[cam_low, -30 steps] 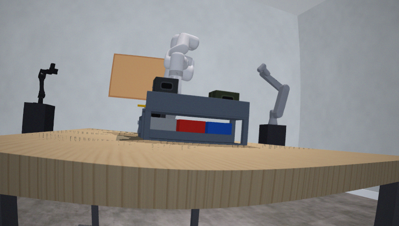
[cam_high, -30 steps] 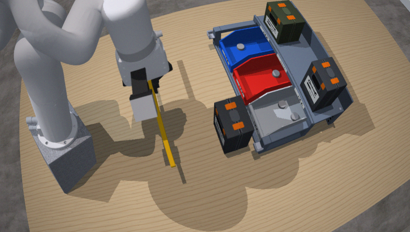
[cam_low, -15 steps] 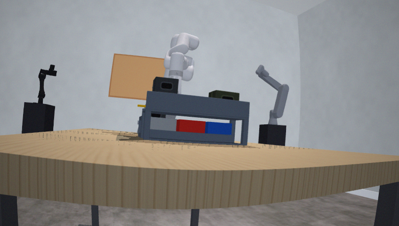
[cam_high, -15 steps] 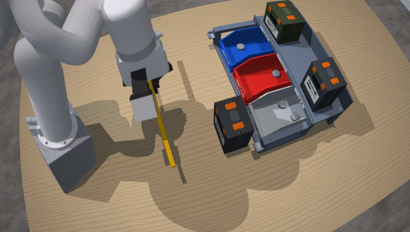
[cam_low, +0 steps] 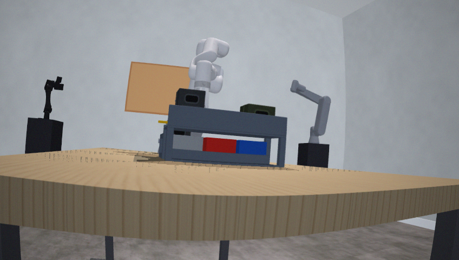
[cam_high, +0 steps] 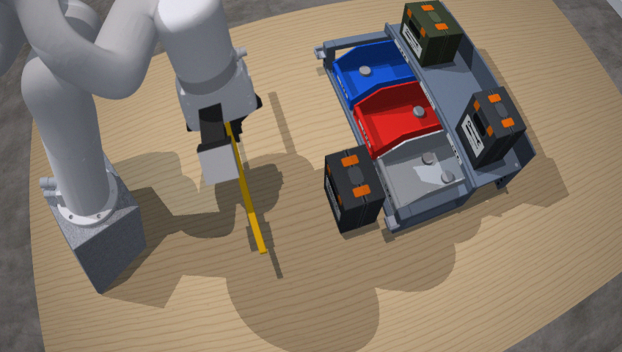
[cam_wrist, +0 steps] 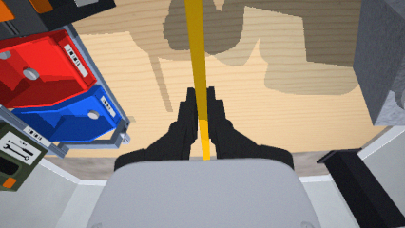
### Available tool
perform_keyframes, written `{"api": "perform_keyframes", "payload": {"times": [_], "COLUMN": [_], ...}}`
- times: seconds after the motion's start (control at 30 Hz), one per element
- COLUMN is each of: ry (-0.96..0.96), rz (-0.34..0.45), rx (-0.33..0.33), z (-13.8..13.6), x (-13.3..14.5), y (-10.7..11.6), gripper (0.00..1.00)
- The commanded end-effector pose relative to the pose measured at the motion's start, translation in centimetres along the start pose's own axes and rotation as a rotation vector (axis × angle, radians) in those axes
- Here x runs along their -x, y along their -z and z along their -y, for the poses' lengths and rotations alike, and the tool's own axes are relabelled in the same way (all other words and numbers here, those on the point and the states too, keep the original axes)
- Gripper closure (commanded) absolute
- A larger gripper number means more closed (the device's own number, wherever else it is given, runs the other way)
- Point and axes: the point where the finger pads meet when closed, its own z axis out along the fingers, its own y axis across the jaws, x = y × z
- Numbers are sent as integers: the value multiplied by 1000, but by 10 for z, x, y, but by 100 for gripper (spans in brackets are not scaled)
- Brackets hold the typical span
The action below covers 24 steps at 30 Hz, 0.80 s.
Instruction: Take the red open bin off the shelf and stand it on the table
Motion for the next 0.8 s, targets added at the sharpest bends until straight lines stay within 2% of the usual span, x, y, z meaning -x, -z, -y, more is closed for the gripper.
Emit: {"api": "perform_keyframes", "payload": {"times": [0.0,0.07,0.1,0.23,0.63,0.77], "ry": [0,0,0,0,0,0], "rz": [1,1,0,1,1,1], "rx": [3,3,-2,3,3,3], "z": [1,1,1,1,1,3], "x": [0,0,0,0,0,44], "y": [-19,-19,3,11,11,8], "gripper": [100,100,100,100,100,100]}}
